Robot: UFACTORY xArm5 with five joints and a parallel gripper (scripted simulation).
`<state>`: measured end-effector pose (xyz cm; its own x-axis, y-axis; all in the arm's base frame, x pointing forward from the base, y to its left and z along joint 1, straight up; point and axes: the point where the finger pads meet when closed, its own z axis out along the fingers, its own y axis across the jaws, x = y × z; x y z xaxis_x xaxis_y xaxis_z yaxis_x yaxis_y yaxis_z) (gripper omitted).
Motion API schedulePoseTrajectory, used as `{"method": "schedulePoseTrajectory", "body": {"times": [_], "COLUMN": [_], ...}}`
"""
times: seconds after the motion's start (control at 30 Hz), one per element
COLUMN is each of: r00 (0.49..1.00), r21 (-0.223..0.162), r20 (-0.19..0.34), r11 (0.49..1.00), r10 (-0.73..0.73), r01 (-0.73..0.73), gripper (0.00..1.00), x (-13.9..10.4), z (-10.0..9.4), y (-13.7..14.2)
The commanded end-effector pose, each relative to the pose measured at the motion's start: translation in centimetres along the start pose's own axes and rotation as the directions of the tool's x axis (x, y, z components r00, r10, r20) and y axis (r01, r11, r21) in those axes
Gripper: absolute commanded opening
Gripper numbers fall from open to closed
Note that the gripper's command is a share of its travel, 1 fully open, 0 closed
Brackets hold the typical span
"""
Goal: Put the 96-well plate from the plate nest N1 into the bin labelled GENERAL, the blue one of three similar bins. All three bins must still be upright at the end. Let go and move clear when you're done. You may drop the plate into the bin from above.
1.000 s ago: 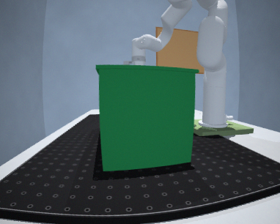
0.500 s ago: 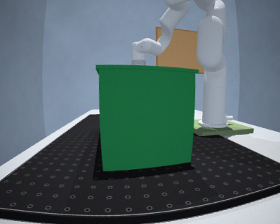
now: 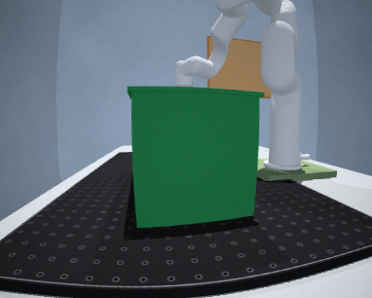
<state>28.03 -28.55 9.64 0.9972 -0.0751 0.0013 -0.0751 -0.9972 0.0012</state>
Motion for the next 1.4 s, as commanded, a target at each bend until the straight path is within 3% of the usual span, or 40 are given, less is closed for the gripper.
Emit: {"method": "schedulePoseTrajectory", "body": {"times": [0.0, 1.07, 1.37], "r00": [1.000, 1.000, 1.000], "r21": [-0.002, -0.002, -0.002], "r20": [-0.003, -0.003, -0.003], "r11": [1.000, 1.000, 1.000], "r10": [0.000, 0.000, 0.000], "r01": [0.000, 0.000, 0.000], "gripper": [1.00, 1.00, 1.00], "x": [0.1, 0.1, 0.1], "z": [0.5, 5.1, 5.2], "y": [0.1, 0.1, 0.1]}}
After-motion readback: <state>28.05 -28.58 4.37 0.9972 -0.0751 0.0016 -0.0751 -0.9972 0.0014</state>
